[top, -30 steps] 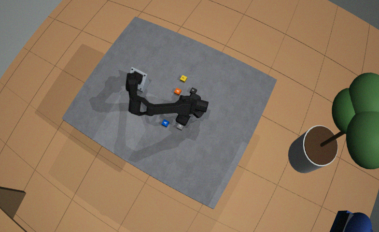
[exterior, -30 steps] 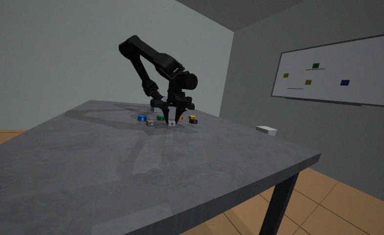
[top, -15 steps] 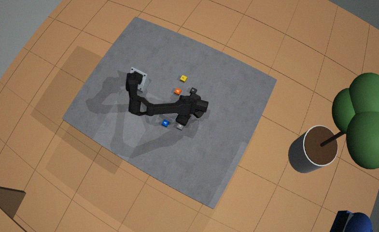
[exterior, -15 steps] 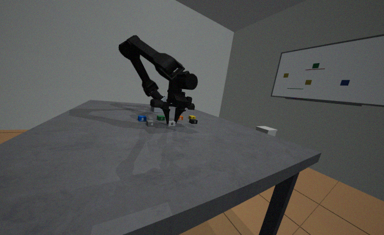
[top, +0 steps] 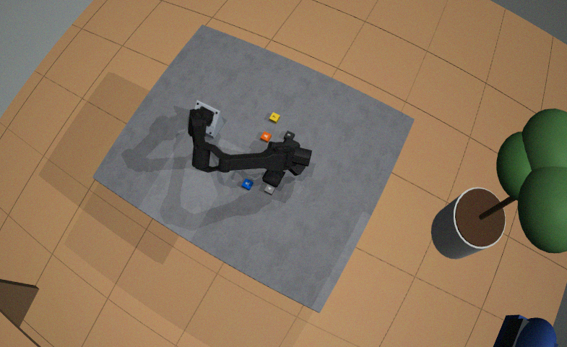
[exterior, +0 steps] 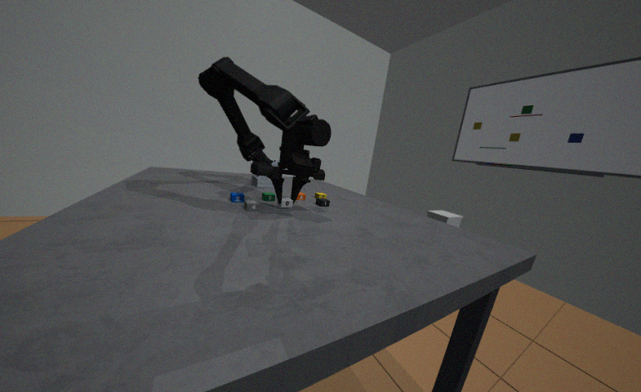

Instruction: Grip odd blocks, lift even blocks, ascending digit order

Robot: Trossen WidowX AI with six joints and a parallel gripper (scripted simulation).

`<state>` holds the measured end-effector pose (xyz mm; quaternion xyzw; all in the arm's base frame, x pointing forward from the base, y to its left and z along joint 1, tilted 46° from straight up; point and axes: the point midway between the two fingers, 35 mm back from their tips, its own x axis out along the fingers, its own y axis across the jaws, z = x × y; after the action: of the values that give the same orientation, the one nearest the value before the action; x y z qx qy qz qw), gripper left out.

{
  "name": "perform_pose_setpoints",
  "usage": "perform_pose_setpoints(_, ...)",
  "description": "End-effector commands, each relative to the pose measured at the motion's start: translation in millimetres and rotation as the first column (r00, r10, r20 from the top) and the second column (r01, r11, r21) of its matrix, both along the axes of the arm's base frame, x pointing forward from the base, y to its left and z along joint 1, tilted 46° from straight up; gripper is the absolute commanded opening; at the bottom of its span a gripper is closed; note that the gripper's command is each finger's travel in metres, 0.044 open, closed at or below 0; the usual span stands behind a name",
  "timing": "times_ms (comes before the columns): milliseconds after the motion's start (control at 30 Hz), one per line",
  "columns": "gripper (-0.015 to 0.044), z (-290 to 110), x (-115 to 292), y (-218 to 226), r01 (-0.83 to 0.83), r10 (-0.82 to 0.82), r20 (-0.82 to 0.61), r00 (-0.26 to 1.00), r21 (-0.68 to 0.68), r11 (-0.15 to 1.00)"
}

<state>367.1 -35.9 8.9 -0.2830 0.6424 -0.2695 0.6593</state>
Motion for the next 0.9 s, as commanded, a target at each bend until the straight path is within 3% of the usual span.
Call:
perform_pose_setpoints(0, 0.0120, 4, 1, 5, 0.000, 0.000, 0.008, 1.000, 0.001, 1.000)
perform_pose_setpoints(867, 0.0120, -6, 2, -6, 0.000, 0.000, 0.008, 1.000, 0.000, 1.000)
